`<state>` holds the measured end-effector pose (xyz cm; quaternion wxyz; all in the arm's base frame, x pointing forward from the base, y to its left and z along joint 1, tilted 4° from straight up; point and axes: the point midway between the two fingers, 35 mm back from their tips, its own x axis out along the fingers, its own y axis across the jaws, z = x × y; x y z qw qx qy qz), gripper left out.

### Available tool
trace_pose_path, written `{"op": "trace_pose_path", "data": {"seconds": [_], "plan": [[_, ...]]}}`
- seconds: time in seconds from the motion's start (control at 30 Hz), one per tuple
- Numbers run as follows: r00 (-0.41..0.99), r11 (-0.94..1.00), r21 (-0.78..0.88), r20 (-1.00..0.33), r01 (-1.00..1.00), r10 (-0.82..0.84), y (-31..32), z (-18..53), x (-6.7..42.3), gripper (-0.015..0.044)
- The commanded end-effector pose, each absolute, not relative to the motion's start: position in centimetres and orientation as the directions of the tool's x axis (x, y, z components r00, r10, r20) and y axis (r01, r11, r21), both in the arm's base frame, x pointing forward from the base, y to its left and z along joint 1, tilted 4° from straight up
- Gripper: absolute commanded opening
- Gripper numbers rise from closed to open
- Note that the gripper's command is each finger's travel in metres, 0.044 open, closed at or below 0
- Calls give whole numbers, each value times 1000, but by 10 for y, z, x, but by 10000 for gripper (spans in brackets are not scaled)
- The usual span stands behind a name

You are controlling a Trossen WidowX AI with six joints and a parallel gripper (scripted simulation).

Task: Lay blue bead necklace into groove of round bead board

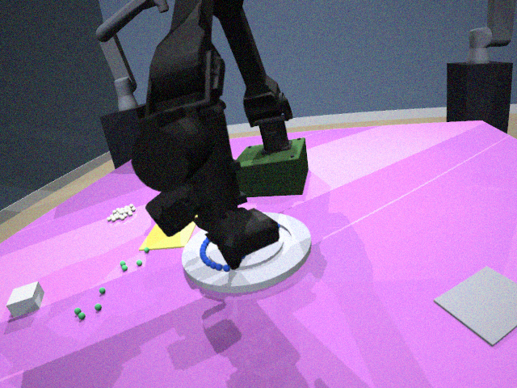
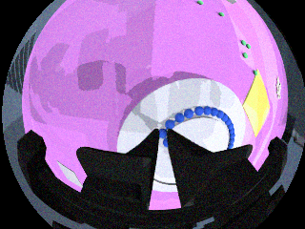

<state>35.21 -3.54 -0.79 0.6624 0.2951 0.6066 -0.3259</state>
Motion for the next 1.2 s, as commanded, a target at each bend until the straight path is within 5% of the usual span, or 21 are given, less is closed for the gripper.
{"op": "trace_pose_path", "data": {"seconds": [0.0, 0.87, 1.17], "plan": [[53, 613, -4, -996, 790, -74, -35, -7, 352, 0], [48, 612, -7, -996, 791, -73, -35, -10, 355, 0], [54, 614, -3, -996, 789, -74, -35, -6, 355, 236]]}}
